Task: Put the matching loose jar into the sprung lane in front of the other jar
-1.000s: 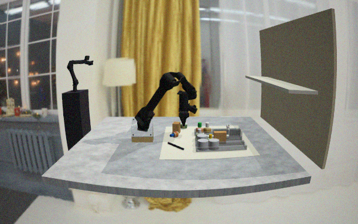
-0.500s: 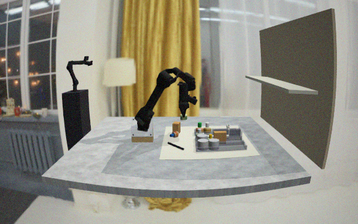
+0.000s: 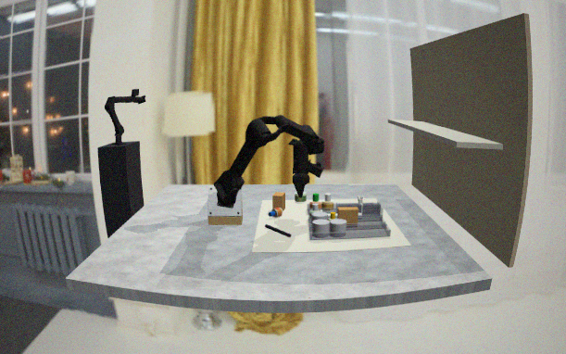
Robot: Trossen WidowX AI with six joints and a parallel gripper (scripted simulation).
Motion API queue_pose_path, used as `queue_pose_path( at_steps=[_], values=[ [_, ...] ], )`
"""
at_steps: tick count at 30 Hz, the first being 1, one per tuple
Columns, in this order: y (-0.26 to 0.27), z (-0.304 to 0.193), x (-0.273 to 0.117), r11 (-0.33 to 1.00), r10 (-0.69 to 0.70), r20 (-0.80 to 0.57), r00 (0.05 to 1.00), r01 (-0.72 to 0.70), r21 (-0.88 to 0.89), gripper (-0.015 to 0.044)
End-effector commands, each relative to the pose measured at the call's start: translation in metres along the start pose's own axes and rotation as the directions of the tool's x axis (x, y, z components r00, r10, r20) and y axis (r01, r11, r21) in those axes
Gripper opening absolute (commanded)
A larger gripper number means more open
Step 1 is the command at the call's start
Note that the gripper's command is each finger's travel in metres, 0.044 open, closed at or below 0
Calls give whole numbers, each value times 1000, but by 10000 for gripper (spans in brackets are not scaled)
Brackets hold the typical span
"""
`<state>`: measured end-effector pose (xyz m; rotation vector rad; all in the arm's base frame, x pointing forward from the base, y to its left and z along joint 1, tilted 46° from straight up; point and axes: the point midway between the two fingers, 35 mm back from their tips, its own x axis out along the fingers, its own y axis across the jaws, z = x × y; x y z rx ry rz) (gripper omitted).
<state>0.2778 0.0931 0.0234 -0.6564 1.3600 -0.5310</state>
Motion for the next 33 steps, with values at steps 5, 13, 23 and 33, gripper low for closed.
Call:
queue_pose_path(
  at_steps=[5,13,23,33],
  values=[
    [-34,7,14,1000,-16,5,1000,16,3,0],
    [-35,7,32,1000,-17,5,1000,17,3,0],
    [-35,9,39,1000,-17,5,1000,17,3,0],
    [-35,12,39,1000,-17,5,1000,17,3,0]
  ],
)
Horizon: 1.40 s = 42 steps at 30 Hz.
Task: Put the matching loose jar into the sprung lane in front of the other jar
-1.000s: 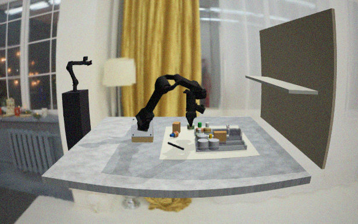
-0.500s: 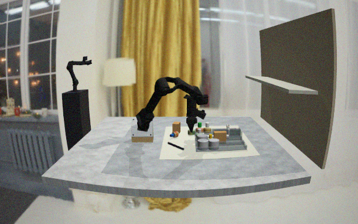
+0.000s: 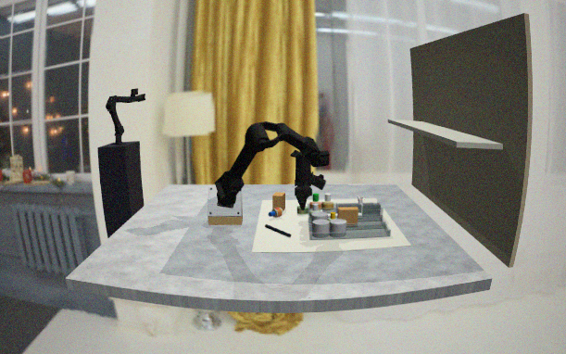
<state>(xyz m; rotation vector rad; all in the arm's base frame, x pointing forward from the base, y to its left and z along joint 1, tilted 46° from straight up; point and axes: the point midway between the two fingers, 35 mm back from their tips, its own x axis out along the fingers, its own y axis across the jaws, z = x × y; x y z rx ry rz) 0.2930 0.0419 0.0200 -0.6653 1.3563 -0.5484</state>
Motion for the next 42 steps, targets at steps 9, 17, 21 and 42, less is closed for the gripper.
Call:
queue_pose_path(
  at_steps=[9,17,21,42],
  values=[
    [0,7,-1,1000,0,8,1000,0,0,0],
    [0,10,-1,1000,0,8,1000,0,0,0],
    [0,12,-1,1000,0,8,1000,0,0,0],
    [0,20,-2,1000,1,8,1000,-1,0,0]
  ],
)
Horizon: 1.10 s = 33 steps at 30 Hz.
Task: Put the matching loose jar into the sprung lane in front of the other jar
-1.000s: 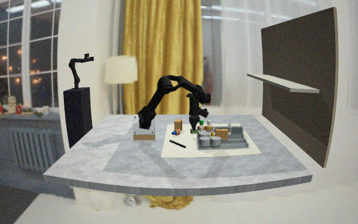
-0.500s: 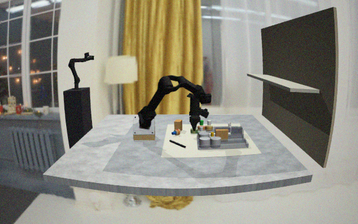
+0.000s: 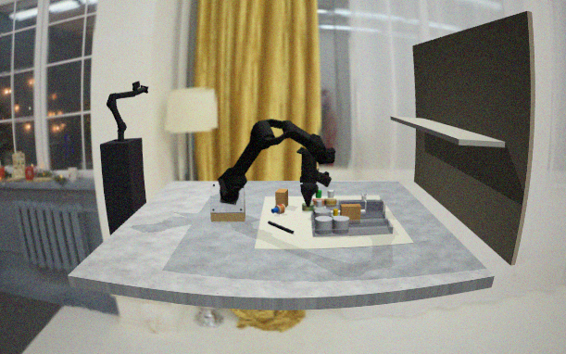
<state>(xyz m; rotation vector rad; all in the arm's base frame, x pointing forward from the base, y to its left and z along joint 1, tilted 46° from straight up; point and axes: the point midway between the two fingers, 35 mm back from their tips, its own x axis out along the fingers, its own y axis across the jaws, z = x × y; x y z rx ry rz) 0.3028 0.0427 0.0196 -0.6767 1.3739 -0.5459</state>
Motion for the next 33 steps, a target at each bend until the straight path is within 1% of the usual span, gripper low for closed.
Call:
queue_pose_path(
  at_steps=[1,33],
  values=[
    [-1,10,-3,1000,3,22,1000,-3,16,0],
    [-1,22,-4,1000,3,23,1000,-3,16,0]
  ],
)
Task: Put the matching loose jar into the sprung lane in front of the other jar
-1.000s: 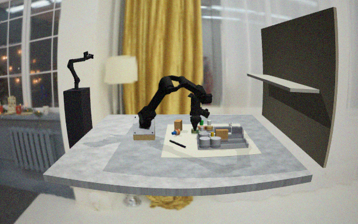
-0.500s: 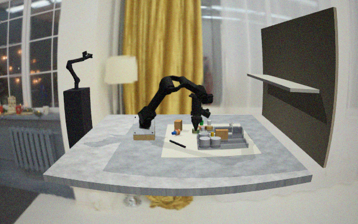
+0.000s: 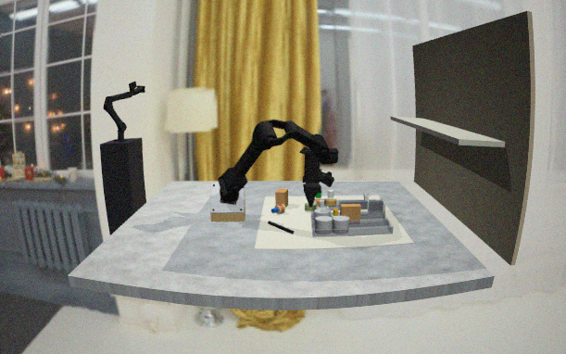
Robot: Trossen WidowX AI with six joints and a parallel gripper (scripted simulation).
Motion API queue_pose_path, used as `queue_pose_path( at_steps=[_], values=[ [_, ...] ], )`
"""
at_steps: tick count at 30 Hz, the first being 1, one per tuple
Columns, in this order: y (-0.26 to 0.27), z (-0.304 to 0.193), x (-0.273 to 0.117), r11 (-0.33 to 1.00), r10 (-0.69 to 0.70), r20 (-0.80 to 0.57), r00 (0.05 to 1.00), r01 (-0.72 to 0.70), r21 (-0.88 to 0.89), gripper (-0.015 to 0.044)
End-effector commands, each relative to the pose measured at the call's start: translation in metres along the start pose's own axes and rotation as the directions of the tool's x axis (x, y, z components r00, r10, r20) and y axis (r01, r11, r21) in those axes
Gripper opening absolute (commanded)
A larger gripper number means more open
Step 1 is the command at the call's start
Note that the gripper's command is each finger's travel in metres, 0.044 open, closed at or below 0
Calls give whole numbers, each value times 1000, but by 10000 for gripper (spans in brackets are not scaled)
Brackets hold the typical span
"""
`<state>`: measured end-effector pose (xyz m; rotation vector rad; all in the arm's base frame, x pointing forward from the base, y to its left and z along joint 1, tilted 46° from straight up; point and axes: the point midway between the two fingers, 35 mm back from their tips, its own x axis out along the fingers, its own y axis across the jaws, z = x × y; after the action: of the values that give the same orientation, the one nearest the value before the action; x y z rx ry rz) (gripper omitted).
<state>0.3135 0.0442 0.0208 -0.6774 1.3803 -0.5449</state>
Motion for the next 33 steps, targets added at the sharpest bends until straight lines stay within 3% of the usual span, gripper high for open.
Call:
queue_pose_path(
  at_steps=[1,33],
  values=[
    [-1,12,-4,1000,1,28,1000,-2,19,0],
    [-3,24,-6,1000,1,28,1000,-2,20,0]
  ],
)
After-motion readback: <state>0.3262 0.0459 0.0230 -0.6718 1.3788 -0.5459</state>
